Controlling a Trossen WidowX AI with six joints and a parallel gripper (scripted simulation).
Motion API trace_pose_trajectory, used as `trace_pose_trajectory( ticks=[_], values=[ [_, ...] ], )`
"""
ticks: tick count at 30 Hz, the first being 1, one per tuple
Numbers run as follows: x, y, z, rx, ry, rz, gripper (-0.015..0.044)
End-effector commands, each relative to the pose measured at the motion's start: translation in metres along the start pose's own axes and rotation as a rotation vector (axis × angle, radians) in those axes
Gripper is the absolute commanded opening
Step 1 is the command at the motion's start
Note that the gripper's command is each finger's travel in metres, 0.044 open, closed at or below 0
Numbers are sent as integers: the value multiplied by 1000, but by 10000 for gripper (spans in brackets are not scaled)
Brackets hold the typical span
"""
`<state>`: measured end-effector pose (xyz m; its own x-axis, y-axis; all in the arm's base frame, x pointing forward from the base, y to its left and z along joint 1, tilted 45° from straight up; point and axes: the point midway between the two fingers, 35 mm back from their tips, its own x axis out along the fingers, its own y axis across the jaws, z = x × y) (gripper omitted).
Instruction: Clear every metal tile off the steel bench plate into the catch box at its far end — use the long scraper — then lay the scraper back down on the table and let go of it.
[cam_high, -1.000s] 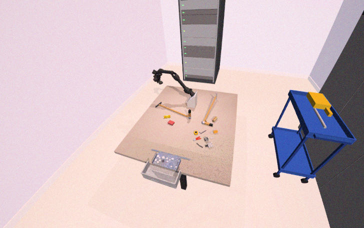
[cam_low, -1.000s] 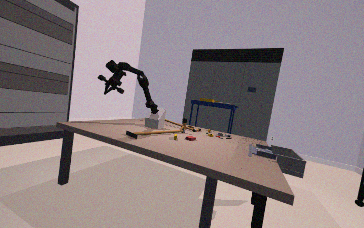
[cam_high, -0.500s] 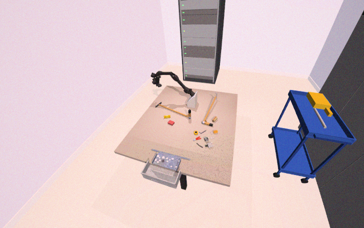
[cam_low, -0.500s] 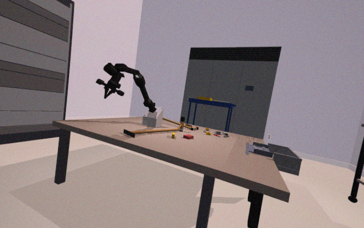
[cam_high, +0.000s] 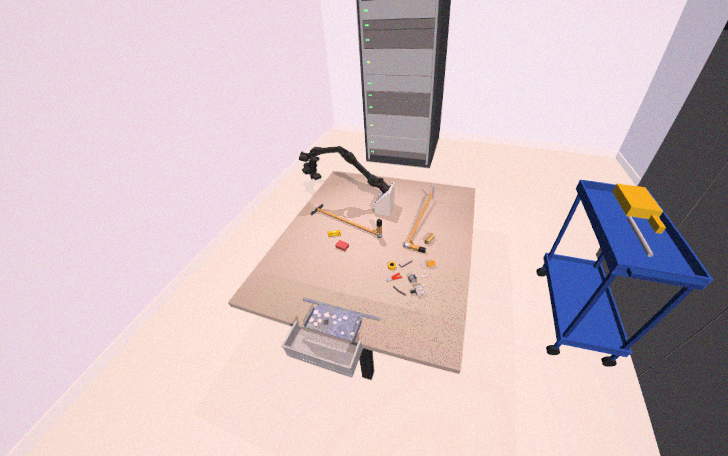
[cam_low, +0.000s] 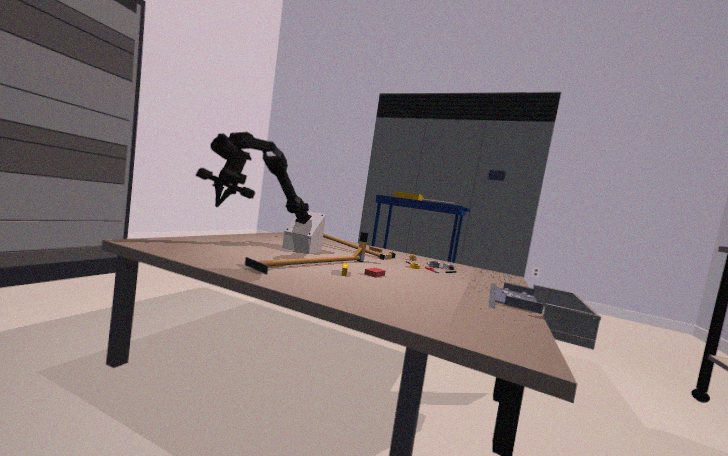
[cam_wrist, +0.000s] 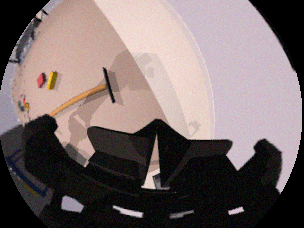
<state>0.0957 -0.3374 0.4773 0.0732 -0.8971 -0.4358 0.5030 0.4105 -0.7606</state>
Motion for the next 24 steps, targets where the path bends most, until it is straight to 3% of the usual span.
trace_pose_trajectory(
  ticks=[1,24],
  values=[
    [5,9,7,10,-1,19,0],
    [29,75,57,46,-9,132,0]
  ],
)
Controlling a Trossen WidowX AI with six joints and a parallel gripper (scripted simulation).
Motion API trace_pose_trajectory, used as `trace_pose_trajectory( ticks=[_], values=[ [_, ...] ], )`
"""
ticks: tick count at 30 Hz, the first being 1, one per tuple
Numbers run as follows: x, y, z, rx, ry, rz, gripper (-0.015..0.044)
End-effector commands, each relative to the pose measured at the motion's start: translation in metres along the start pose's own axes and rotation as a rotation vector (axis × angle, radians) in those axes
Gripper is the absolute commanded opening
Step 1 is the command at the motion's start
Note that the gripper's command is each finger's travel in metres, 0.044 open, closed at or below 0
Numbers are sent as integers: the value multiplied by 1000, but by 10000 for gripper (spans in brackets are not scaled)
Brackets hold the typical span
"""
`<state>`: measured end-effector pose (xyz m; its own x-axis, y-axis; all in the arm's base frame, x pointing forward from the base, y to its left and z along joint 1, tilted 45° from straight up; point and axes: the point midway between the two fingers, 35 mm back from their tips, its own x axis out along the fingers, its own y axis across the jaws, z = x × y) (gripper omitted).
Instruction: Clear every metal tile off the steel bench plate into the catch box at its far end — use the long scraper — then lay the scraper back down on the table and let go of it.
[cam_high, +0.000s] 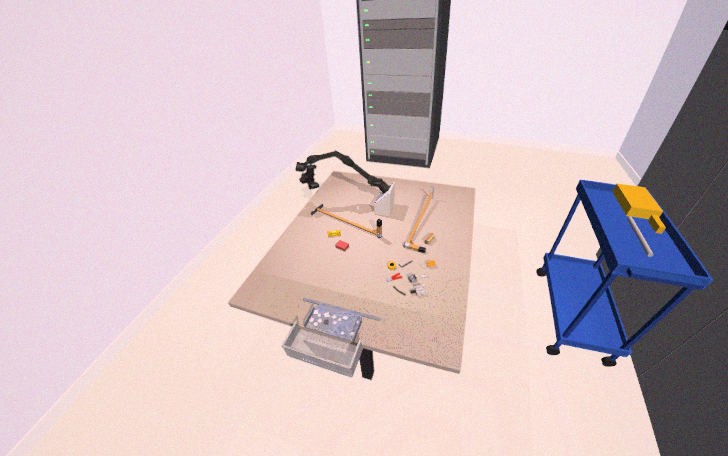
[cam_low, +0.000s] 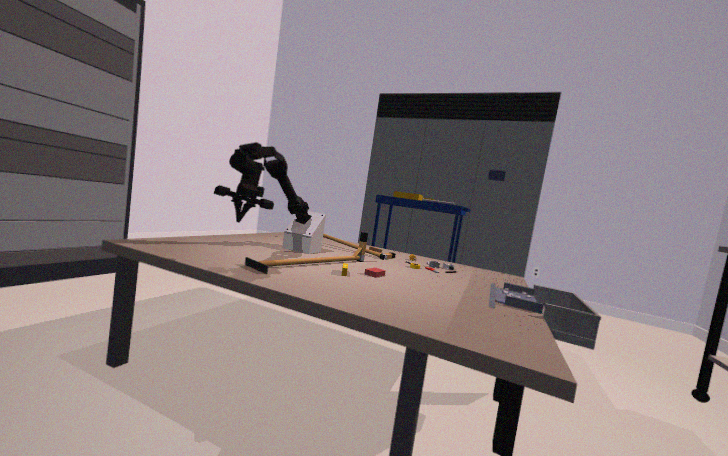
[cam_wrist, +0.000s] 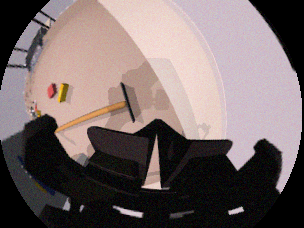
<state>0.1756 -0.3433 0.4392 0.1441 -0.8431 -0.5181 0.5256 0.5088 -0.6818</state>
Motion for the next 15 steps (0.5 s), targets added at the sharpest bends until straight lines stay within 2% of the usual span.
trace_pose_trajectory(
  ticks=[1,15],
  values=[
    [3,11,7,5,2,15,0],
    [14,58,34,14,2,71,0]
  ],
)
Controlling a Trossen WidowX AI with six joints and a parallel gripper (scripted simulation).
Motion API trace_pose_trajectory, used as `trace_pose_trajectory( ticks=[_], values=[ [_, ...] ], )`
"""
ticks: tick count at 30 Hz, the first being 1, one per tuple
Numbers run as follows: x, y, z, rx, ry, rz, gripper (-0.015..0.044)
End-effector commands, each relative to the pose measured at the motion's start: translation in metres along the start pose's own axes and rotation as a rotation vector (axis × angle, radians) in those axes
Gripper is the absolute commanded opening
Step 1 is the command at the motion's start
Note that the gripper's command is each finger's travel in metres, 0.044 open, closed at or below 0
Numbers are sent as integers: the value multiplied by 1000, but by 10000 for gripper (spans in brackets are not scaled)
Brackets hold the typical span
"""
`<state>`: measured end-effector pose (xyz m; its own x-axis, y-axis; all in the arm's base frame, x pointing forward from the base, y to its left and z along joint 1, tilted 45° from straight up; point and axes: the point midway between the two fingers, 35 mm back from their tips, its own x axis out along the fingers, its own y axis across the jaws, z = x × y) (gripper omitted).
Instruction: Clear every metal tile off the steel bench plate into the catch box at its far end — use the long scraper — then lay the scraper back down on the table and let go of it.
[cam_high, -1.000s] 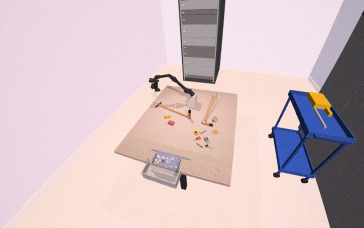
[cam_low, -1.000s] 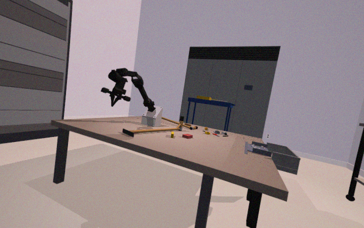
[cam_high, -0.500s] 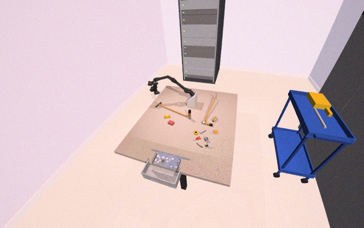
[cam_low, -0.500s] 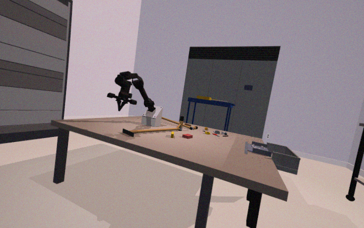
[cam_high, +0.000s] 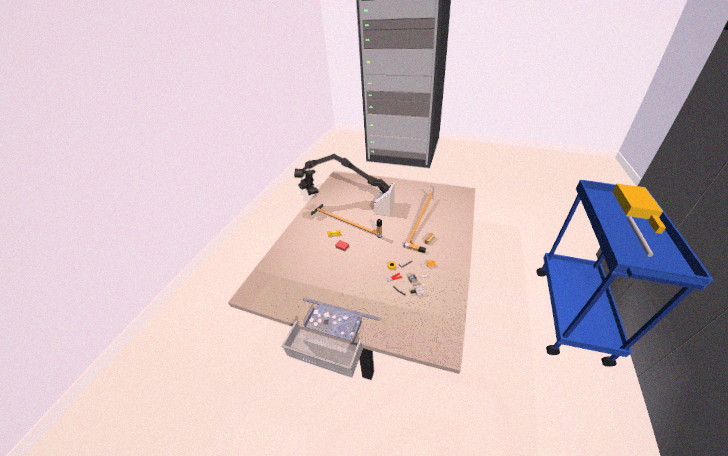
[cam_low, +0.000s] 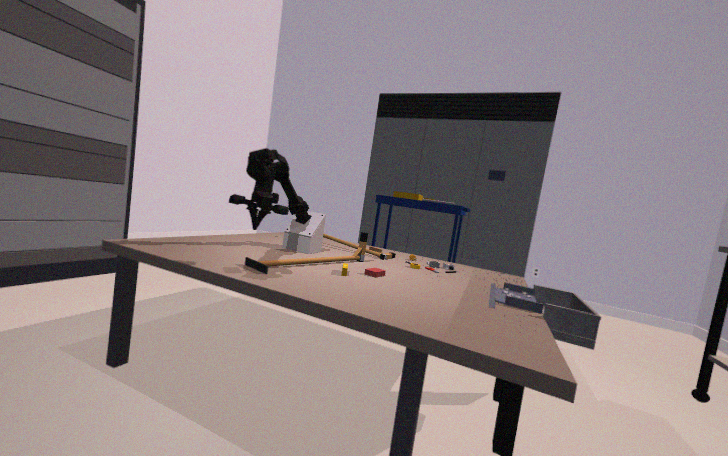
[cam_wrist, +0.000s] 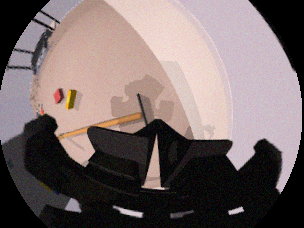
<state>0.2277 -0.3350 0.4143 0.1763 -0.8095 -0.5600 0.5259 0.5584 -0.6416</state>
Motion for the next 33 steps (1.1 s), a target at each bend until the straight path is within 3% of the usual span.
trace_pose_trajectory(
  ticks=[1,33],
  values=[
    [2,13,6,2,2,13,0],
    [8,135,56,-8,3,104,0]
  ],
)
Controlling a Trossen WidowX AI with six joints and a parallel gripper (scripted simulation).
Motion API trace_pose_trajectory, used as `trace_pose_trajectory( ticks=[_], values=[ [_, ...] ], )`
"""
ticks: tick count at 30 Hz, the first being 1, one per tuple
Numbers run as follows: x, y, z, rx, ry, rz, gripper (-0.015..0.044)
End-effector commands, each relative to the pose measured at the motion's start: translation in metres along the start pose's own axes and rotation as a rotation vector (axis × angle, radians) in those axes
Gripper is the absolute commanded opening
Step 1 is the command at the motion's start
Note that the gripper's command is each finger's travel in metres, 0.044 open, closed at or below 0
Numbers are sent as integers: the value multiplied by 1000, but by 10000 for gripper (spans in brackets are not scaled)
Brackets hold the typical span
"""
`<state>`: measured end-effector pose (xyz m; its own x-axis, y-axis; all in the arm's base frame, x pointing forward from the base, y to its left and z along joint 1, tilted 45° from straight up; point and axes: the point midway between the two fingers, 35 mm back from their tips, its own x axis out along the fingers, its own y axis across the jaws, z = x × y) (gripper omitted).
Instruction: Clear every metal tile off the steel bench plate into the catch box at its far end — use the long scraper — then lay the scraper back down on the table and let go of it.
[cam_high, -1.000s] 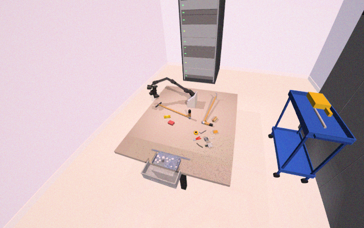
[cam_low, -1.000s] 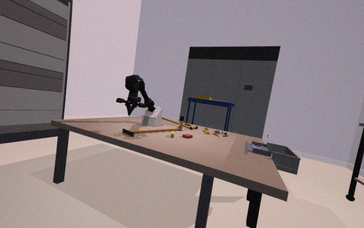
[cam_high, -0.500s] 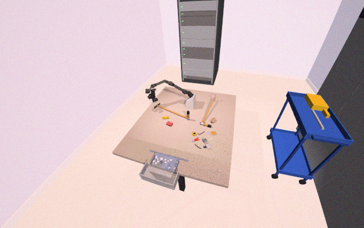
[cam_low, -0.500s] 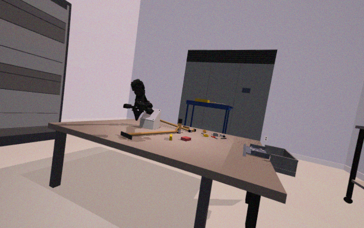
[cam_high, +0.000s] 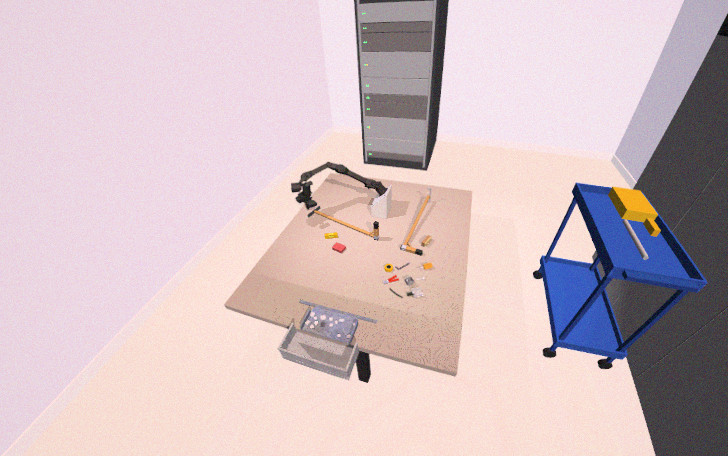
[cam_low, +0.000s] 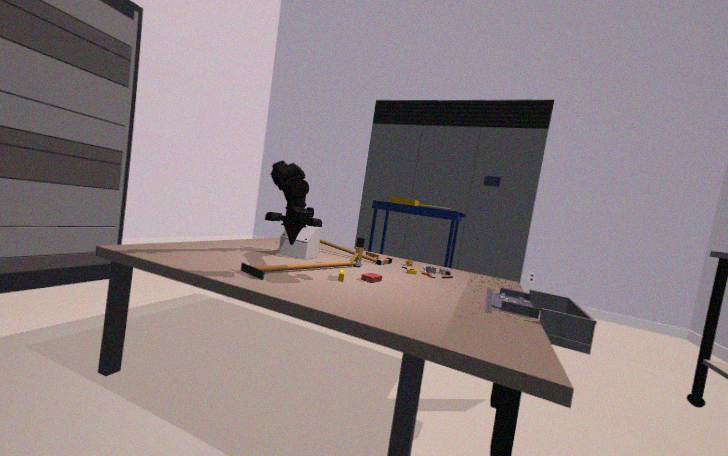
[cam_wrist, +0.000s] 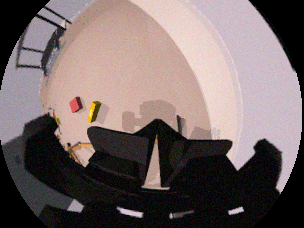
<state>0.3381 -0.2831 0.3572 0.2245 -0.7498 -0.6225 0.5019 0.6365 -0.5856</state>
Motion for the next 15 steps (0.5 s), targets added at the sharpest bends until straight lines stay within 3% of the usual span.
trace_pose_trajectory(
  ticks=[1,15],
  values=[
    [-1,15,4,-4,0,7,0],
    [-4,74,19,-18,-6,30,0]
  ],
)
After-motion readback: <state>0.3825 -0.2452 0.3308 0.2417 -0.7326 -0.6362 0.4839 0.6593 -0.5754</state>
